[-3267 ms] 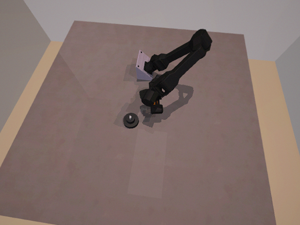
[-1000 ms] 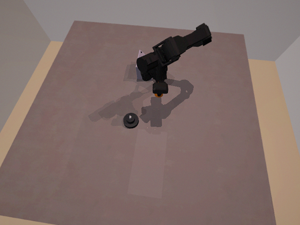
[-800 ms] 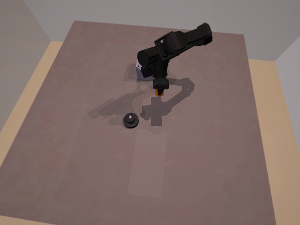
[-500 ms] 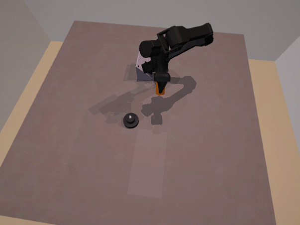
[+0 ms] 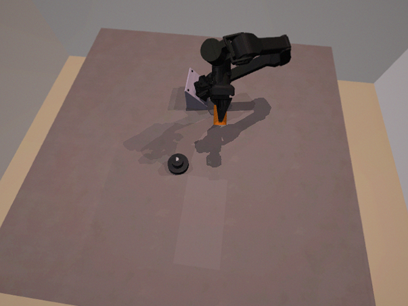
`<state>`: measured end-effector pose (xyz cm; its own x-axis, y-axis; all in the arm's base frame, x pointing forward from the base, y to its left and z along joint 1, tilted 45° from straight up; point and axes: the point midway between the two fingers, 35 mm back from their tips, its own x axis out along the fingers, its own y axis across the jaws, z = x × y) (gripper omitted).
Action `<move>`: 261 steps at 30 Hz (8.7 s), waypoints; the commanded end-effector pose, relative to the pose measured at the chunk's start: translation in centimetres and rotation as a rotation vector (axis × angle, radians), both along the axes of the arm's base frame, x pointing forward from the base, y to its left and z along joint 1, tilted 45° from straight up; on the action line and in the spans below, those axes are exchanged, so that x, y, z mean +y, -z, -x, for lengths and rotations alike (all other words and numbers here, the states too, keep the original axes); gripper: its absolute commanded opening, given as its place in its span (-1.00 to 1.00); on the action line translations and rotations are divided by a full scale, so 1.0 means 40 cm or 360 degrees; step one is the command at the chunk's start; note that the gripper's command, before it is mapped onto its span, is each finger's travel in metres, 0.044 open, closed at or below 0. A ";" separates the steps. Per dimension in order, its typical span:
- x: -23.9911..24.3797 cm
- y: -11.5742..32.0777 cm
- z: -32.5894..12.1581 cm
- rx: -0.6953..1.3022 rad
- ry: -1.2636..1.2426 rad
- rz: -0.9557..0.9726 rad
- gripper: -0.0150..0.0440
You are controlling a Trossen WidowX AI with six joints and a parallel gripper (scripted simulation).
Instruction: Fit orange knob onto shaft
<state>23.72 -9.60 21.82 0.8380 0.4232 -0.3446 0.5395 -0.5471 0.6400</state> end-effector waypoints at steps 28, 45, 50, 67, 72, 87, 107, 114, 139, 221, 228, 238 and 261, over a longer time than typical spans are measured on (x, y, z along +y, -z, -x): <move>-0.002 -0.002 0.002 -0.0127 0.0124 -0.0018 -0.49; -0.002 -0.002 0.002 -0.0127 0.0124 -0.0018 -0.49; 0.006 0.004 0.002 -0.0132 0.0124 -0.0022 -0.49; 0.051 0.050 -0.023 0.0192 -0.0174 0.0013 -0.49; 0.070 0.066 -0.033 0.0334 -0.0310 0.0029 -0.49; 0.127 0.115 -0.061 0.0766 -0.0739 0.0080 -0.49; 0.220 0.214 -0.100 0.1020 -0.1023 0.0138 -0.49; 0.276 0.275 -0.117 0.1016 -0.1050 0.0150 -0.49; 0.386 0.385 -0.137 0.0998 -0.1122 0.0172 -0.22; 0.380 0.381 -0.138 0.1002 -0.1114 0.0158 1.00; 0.387 0.388 -0.137 0.1002 -0.1114 0.0157 0.73; 0.387 0.388 -0.137 0.1002 -0.1114 0.0157 0.04; 0.289 0.304 -0.151 0.1017 -0.1073 0.0162 -0.49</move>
